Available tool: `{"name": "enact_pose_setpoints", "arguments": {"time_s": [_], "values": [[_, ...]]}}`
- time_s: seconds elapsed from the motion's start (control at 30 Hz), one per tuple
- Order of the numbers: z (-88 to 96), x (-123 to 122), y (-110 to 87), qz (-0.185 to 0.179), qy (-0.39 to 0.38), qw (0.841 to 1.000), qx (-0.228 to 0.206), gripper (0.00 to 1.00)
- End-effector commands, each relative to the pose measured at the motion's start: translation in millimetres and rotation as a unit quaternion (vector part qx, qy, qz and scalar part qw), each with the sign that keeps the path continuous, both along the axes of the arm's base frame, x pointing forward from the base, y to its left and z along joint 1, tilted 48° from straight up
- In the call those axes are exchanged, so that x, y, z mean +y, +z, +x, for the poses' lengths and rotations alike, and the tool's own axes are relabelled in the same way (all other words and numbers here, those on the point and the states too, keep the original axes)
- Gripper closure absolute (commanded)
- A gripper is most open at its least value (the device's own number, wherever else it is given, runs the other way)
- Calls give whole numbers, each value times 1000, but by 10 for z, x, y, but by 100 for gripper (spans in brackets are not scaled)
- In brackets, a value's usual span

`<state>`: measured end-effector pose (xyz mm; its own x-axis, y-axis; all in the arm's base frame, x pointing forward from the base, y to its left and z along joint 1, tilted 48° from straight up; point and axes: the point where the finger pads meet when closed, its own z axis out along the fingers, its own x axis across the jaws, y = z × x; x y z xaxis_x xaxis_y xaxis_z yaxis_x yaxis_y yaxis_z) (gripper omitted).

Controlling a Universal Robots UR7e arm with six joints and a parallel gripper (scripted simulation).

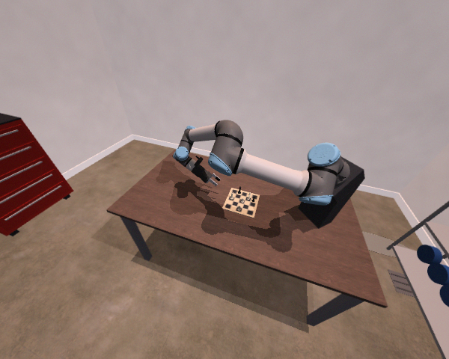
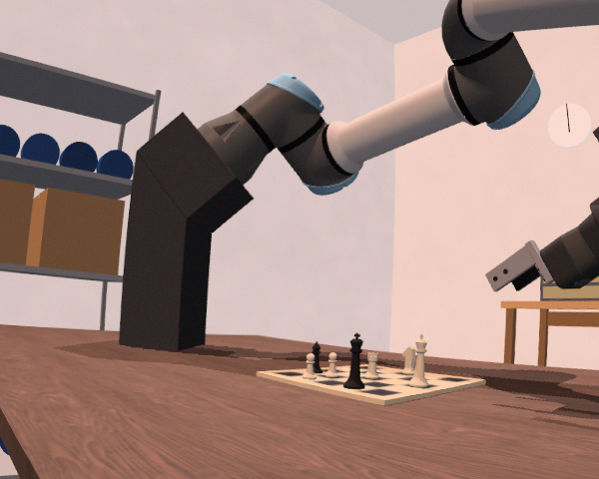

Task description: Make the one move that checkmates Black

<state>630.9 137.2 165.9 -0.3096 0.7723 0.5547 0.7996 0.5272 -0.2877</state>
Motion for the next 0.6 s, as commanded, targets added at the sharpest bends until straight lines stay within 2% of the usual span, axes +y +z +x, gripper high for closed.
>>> {"name": "enact_pose_setpoints", "arguments": {"time_s": [0.0, 0.57], "values": [[0, -11, -5, 1, -5, 1000, -2, 0], [19, -104, -142, 8, -45, 999, -30, 0]]}}
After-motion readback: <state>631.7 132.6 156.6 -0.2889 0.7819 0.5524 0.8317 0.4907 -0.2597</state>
